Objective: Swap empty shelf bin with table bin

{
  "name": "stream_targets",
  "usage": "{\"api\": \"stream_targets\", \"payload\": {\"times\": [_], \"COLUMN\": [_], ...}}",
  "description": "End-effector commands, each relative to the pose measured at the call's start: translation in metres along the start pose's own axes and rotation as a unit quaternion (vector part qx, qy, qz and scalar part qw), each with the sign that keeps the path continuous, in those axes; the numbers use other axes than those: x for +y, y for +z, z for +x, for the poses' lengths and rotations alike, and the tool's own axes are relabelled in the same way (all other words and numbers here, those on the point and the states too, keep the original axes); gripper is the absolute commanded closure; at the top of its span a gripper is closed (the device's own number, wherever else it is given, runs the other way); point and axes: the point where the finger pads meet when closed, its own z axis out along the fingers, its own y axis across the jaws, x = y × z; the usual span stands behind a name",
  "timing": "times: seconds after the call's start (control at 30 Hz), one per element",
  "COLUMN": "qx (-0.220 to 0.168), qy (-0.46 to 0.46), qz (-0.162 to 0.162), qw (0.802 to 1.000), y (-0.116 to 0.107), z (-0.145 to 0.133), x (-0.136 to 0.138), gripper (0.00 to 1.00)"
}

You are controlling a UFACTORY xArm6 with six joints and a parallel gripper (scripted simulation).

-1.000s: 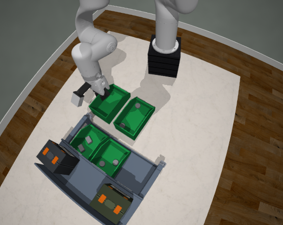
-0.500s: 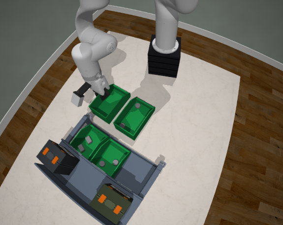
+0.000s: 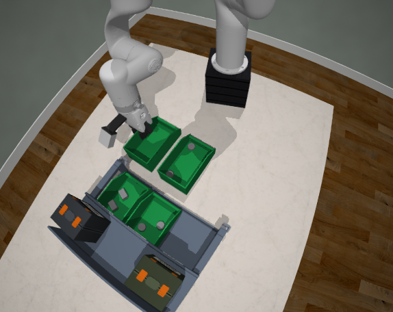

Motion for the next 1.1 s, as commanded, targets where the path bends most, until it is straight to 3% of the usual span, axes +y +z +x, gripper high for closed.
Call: {"api": "stream_targets", "payload": {"times": [0.0,1.07], "qx": [0.002,0.002], "qy": [0.000,0.000], "qz": [-0.001,-0.001], "qw": [1.000,1.000], "y": [-0.001,-0.023], "z": [0.001,0.001], "x": [0.000,0.000], "gripper": [0.74,0.74]}}
